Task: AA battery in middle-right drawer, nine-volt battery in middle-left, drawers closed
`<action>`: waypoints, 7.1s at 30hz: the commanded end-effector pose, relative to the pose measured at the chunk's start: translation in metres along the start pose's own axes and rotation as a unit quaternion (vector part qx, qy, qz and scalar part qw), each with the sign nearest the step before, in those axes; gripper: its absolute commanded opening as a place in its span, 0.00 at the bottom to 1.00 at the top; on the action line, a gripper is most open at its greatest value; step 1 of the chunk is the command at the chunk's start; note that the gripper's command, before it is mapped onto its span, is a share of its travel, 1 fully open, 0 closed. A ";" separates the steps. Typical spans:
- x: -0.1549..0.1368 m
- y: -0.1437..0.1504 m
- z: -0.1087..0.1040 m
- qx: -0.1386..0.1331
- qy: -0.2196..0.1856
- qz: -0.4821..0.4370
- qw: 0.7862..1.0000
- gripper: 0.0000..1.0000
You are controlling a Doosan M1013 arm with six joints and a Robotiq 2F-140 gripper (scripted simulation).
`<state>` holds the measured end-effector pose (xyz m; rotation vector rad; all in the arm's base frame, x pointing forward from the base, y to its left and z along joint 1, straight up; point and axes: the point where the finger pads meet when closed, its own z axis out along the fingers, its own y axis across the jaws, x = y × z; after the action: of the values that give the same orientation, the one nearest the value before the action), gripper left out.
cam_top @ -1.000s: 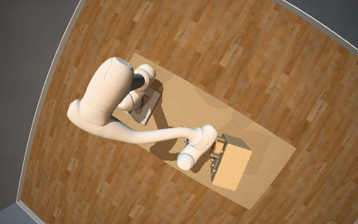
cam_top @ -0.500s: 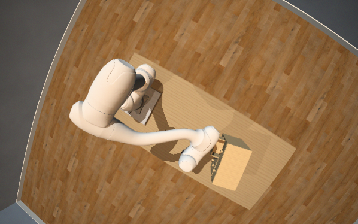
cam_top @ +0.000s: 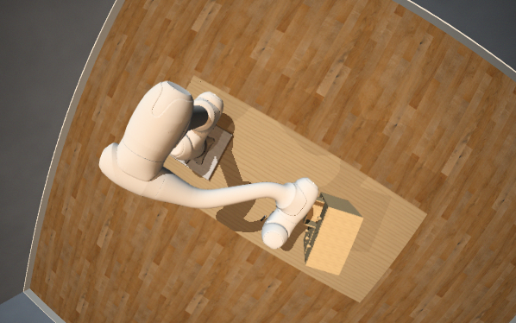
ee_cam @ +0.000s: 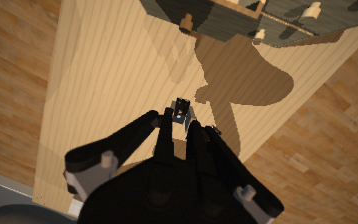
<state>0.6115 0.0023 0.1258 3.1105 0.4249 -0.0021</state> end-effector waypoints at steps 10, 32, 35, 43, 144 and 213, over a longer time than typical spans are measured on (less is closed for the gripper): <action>0.001 0.000 -0.060 -0.002 0.000 0.002 1.000 0.14; 0.002 -0.001 -0.101 -0.002 0.000 0.002 1.000 0.14; 0.002 -0.001 -0.101 -0.002 0.001 0.002 1.000 0.14; 0.001 -0.001 -0.100 -0.002 0.018 0.002 1.000 0.14; -0.020 -0.001 -0.086 -0.003 0.574 0.001 0.819 0.14; 0.150 0.000 -0.086 -0.003 0.574 0.001 0.819 0.14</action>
<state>0.7514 0.0419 0.2125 2.6779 0.3647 1.8777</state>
